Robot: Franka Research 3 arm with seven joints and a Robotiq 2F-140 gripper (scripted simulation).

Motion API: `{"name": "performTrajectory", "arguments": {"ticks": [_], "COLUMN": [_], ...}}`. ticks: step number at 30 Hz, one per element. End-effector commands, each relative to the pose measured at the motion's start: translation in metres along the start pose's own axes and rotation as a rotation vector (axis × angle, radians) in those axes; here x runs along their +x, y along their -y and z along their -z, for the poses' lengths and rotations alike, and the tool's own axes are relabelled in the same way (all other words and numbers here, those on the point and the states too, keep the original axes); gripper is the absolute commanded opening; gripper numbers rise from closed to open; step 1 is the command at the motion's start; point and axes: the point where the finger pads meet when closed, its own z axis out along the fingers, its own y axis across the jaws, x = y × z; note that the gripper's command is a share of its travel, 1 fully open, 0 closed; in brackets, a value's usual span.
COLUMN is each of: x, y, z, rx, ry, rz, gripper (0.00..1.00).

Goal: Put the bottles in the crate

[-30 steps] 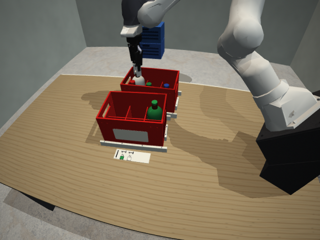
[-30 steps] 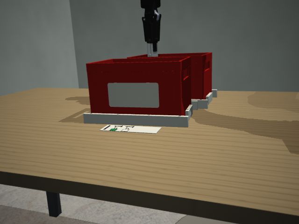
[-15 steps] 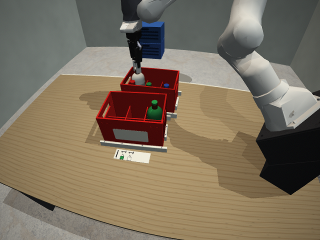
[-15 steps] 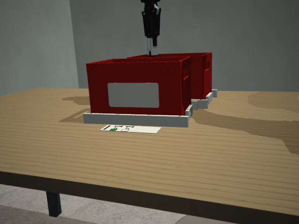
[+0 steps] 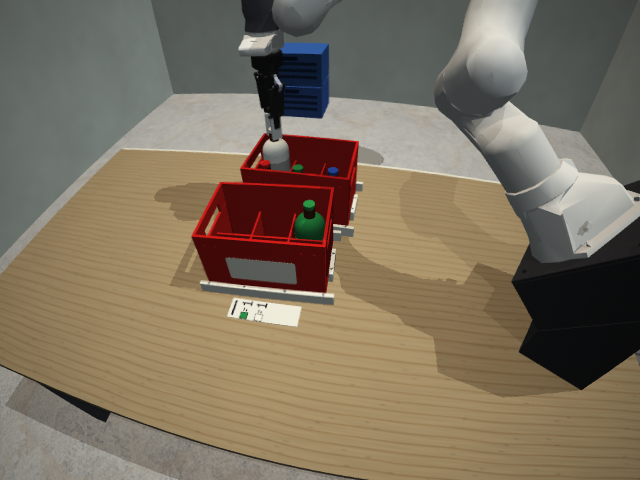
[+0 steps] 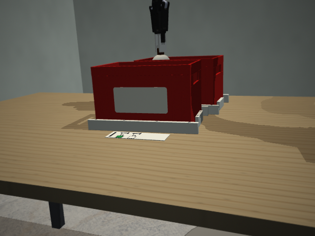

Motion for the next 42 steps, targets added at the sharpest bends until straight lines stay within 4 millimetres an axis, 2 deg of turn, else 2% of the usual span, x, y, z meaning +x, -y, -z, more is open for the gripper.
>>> {"name": "performTrajectory", "arguments": {"ticks": [1,42], "x": [0.0,0.0], "y": [-0.002,-0.002], "z": [0.01,0.068], "rx": [-0.002,-0.002], "ry": [-0.002,-0.002], "rz": [0.007,0.007], "gripper": [0.0,0.0]}}
